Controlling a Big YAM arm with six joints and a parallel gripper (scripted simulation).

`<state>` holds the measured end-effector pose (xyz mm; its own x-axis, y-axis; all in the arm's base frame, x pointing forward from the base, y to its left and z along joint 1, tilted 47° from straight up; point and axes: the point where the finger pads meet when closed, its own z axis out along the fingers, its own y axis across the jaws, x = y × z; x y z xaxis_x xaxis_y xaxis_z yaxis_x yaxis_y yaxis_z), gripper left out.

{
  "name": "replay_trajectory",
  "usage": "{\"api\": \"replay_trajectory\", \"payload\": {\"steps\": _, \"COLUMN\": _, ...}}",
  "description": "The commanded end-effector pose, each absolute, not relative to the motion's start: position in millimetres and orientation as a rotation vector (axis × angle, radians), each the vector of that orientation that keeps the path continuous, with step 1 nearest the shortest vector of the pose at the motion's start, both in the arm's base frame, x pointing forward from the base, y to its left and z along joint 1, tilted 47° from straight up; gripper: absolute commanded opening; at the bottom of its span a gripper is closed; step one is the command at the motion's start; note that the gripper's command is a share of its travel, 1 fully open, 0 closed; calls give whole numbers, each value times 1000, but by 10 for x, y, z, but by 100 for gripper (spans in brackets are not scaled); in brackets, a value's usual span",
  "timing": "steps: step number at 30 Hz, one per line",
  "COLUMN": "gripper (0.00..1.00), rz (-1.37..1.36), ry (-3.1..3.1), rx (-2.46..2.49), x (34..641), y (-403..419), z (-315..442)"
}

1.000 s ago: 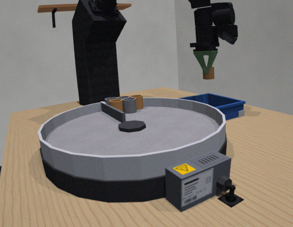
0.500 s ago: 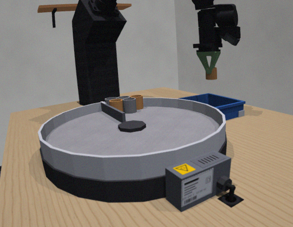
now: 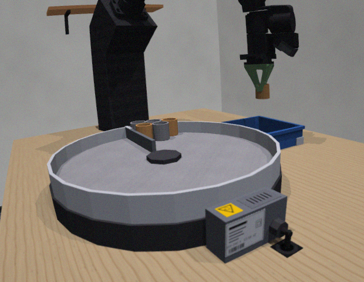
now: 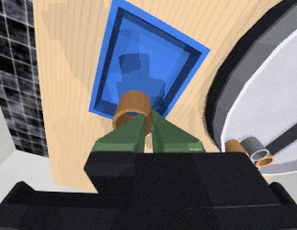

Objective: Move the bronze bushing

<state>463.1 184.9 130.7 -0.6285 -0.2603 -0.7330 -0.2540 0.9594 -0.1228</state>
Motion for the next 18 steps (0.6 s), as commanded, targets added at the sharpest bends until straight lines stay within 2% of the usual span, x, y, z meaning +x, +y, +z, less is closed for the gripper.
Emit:
{"api": "replay_trajectory", "payload": {"steps": 1, "gripper": 0, "rz": -19, "ry": 2303, "rx": -341, "x": 4696, "y": 1813, "z": 1236}}
{"api": "replay_trajectory", "payload": {"steps": 18, "gripper": 0, "rz": -23, "ry": 2309, "rx": -345, "x": 4664, "y": 1782, "z": 1187}}
